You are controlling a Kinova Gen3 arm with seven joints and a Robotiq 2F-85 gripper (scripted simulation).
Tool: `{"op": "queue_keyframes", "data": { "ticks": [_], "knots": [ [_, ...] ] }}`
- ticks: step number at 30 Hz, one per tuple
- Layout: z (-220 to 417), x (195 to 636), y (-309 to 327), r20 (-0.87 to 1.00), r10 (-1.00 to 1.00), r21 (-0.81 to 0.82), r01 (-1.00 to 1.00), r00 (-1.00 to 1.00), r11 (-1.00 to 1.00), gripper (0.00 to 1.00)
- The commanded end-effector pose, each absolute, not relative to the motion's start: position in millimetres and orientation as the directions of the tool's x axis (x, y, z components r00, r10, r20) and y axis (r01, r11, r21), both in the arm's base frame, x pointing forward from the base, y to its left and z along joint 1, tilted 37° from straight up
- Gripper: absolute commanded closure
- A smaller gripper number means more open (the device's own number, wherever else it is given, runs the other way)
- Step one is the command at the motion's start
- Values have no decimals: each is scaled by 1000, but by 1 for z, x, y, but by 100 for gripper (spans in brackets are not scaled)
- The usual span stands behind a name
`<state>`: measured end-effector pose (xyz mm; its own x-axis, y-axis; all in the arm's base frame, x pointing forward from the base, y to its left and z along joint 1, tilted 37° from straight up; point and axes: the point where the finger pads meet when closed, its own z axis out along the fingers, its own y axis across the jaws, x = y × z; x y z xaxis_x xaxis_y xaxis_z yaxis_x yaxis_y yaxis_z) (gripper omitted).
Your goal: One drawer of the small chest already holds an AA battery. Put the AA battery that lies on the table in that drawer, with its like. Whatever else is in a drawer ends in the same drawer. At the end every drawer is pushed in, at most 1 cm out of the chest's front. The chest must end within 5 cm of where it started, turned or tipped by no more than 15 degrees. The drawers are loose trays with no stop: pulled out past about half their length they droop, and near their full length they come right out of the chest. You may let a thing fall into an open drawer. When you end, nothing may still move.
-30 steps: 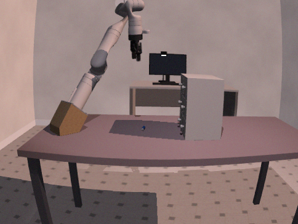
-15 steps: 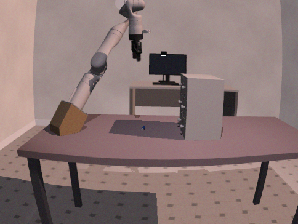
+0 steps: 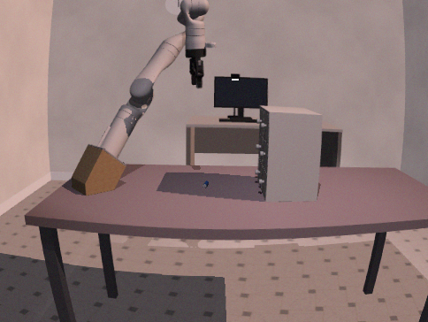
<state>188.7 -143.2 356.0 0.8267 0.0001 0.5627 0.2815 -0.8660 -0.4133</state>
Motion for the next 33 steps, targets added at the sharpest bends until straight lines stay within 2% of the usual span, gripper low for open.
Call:
{"op": "queue_keyframes", "data": {
  "ticks": [1, 33],
  "knots": [
    [354, 189, -144, 555, -3, -418, 275, 832, -866, 0],
    [342, 192, -173, 514, -68, -435, 192, 855, -880, 0]
  ]
}}
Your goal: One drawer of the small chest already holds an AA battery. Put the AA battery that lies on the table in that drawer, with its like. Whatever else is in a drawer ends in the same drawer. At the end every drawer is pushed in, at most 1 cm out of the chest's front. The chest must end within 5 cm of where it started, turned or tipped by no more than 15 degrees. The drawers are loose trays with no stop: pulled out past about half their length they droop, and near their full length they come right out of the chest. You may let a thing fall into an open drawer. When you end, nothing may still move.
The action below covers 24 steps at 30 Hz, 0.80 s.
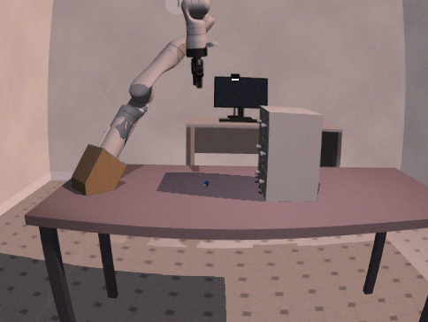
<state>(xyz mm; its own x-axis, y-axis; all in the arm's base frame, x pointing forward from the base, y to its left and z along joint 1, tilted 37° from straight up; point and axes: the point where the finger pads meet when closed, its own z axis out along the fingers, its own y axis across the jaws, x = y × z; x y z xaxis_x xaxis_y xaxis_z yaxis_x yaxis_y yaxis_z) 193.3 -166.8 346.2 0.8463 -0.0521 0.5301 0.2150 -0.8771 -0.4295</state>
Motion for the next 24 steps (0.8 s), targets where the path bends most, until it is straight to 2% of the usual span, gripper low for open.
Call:
{"op": "queue_keyframes", "data": {
  "ticks": [1, 24],
  "knots": [
    [342, 192, -173, 514, -68, -435, 192, 855, -880, 0],
    [335, 193, -189, 489, -102, -440, 144, 866, -886, 0]
  ]
}}
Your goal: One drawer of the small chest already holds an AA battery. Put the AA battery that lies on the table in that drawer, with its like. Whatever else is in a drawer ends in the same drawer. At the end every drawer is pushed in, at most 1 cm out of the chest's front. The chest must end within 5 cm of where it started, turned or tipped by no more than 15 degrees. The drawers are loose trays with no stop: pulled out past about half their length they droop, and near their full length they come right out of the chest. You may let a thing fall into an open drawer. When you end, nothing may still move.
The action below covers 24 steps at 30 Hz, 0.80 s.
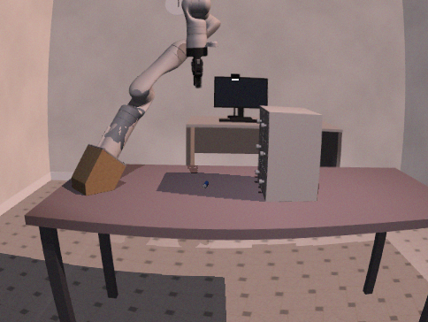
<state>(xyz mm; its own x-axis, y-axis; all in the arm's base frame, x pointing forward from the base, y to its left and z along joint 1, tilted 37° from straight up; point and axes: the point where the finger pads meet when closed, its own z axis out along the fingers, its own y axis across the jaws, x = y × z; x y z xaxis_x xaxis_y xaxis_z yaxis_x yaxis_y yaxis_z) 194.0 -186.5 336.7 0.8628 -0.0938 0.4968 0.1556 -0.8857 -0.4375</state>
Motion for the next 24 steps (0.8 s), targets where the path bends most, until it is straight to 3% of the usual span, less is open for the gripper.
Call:
{"op": "queue_keyframes", "data": {
  "ticks": [1, 24],
  "knots": [
    [335, 193, -189, 489, -102, -440, 144, 866, -886, 0],
    [314, 189, -231, 416, -179, -434, 22, 892, -900, 0]
  ]
}}
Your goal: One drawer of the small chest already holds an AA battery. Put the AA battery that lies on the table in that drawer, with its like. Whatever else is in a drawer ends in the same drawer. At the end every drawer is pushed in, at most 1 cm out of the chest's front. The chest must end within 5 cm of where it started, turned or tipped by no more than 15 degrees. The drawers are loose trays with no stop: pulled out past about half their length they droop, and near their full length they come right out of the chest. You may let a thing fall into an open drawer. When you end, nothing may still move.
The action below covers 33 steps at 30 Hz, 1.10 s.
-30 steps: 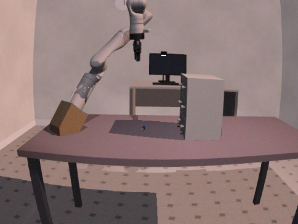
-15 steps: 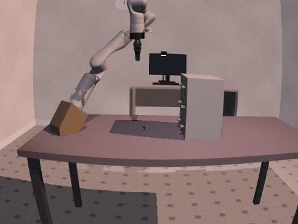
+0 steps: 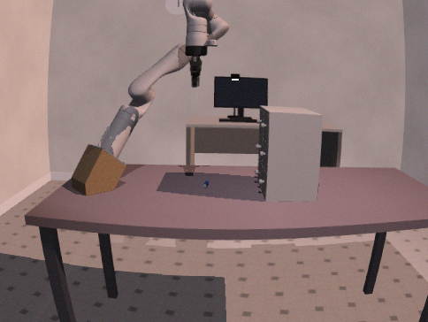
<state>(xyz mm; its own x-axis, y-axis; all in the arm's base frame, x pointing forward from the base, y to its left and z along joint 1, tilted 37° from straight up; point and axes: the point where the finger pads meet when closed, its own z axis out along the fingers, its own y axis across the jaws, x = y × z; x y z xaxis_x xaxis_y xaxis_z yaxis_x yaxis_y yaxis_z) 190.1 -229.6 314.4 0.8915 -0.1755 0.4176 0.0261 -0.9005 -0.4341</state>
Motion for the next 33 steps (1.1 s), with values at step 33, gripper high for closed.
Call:
{"op": "queue_keyframes", "data": {
  "ticks": [33],
  "knots": [
    [314, 190, -230, 419, -171, -431, 29, 892, -902, 0]
  ]
}}
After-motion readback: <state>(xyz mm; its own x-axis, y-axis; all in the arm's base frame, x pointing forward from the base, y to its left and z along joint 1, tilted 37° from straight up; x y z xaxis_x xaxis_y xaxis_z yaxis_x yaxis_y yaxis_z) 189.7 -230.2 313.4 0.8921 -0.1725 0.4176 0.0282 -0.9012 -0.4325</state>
